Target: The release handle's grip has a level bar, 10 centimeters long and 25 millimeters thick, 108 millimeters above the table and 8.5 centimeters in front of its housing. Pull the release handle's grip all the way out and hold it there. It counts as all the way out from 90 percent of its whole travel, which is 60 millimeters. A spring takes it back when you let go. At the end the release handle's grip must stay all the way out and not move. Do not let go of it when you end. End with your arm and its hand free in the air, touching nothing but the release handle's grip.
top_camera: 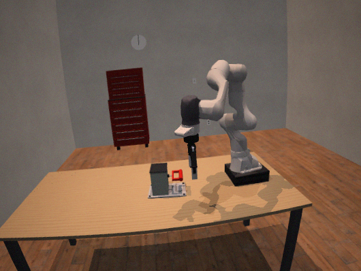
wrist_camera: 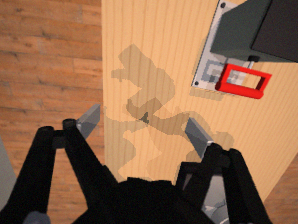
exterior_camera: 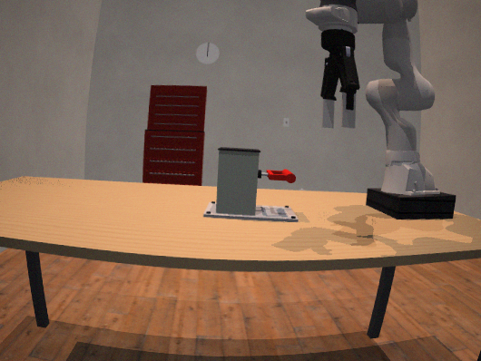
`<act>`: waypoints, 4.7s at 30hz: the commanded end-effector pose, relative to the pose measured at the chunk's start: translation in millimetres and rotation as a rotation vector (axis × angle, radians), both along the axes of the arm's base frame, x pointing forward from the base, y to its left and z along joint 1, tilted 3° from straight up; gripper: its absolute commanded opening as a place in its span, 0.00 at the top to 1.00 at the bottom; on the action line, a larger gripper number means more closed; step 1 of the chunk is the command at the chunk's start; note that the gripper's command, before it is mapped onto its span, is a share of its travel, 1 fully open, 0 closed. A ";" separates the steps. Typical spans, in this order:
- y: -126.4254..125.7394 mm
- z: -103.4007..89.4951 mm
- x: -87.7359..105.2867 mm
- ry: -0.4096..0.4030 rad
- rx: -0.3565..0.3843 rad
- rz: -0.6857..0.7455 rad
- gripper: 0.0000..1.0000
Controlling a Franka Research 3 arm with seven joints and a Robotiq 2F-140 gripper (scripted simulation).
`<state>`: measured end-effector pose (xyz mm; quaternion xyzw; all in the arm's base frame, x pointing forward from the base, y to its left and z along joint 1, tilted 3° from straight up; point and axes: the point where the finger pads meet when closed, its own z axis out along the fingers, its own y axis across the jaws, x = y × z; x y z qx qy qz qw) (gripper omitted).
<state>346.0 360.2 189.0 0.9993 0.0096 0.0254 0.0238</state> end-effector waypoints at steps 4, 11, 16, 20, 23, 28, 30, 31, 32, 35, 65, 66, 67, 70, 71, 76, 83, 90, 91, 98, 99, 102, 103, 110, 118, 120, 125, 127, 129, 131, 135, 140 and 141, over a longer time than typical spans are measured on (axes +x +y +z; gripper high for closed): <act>-25.7 -1.3 17.4 -0.029 0.014 -0.263 0.00; -49.3 -3.1 28.8 -0.035 0.022 -0.403 0.00; -71.2 -5.0 37.8 -0.040 0.030 -0.531 0.00; -87.6 -6.5 43.6 -0.043 0.036 -0.627 0.00; -95.1 -7.2 46.1 -0.045 0.039 -0.672 0.00; -115.4 -9.2 51.9 -0.049 0.046 -0.791 0.00; -126.3 -10.4 54.6 -0.050 0.050 -0.855 0.00; -129.1 -10.7 55.2 -0.051 0.051 -0.871 0.00; -129.1 -10.7 55.2 -0.051 0.051 -0.871 0.00; -145.4 -12.5 58.4 -0.053 0.058 -0.968 0.00; -237.4 -25.2 63.5 -0.061 0.096 -1.539 0.00; -237.4 -25.2 63.5 -0.061 0.096 -1.539 0.00; -243.9 -26.3 63.0 -0.061 0.099 -1.581 0.00; -247.0 -26.8 62.7 -0.061 0.100 -1.601 0.00; -247.0 -26.8 62.7 -0.061 0.100 -1.601 0.00; -247.0 -26.8 62.7 -0.061 0.100 -1.601 0.00; -247.0 -26.8 62.7 -0.061 0.100 -1.601 0.00; -247.0 -26.8 62.7 -0.061 0.100 -1.601 0.00; -247.0 -26.8 62.7 -0.061 0.100 -1.601 0.00; -247.0 -26.8 62.7 -0.061 0.100 -1.601 1.00; -247.0 -26.8 62.7 -0.061 0.100 -1.601 1.00; -247.0 -26.8 62.7 -0.061 0.100 -1.601 1.00; -247.0 -26.8 62.7 -0.061 0.100 -1.601 1.00; -247.0 -26.8 62.7 -0.061 0.100 -1.601 1.00; -247.0 -26.8 62.7 -0.061 0.100 -1.601 1.00; -247.0 -26.8 62.7 -0.061 0.100 -1.601 1.00; -247.0 -26.8 62.7 -0.061 0.100 -1.601 1.00; -247.0 -26.8 62.7 -0.061 0.100 -1.601 1.00; -247.0 -26.8 62.7 -0.061 0.100 -1.601 1.00; -247.0 -26.8 62.7 -0.061 0.100 -1.601 1.00; -247.0 -26.8 62.7 -0.061 0.100 -1.601 1.00; -247.0 -26.8 62.7 -0.061 0.100 -1.601 0.69; -247.0 -26.8 62.7 -0.061 0.100 -1.601 0.69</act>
